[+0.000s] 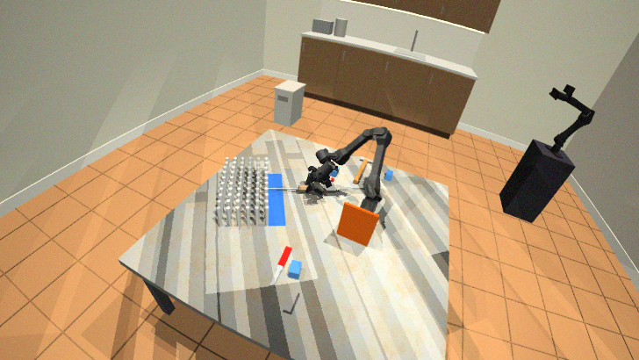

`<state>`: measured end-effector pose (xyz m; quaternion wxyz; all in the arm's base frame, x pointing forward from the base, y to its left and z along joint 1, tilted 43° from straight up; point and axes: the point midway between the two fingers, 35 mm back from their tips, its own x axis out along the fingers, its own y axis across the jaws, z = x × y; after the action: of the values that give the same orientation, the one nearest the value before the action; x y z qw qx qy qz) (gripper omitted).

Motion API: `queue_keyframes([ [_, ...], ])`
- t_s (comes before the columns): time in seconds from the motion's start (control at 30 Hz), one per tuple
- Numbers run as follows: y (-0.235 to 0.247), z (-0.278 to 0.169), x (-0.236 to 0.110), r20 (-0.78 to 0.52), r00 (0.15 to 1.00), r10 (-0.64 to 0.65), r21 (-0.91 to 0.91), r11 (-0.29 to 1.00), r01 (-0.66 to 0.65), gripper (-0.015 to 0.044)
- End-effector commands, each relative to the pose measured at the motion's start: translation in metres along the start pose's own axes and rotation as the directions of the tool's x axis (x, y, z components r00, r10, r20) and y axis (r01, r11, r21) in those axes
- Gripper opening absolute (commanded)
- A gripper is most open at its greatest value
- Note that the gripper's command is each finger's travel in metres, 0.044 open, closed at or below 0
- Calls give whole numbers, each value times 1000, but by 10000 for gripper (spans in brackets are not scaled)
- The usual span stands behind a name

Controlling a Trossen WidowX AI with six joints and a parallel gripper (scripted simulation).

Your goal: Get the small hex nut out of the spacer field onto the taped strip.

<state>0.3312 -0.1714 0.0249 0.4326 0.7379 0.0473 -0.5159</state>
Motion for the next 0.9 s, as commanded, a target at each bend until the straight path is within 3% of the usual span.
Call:
queue_keyframes([
  [0.0,-3,2,-2,-5,1000,-7,-5,1000,7,0],
  [0.87,-3,13,-12,-4,1000,-7,-5,1000,7,0],
])
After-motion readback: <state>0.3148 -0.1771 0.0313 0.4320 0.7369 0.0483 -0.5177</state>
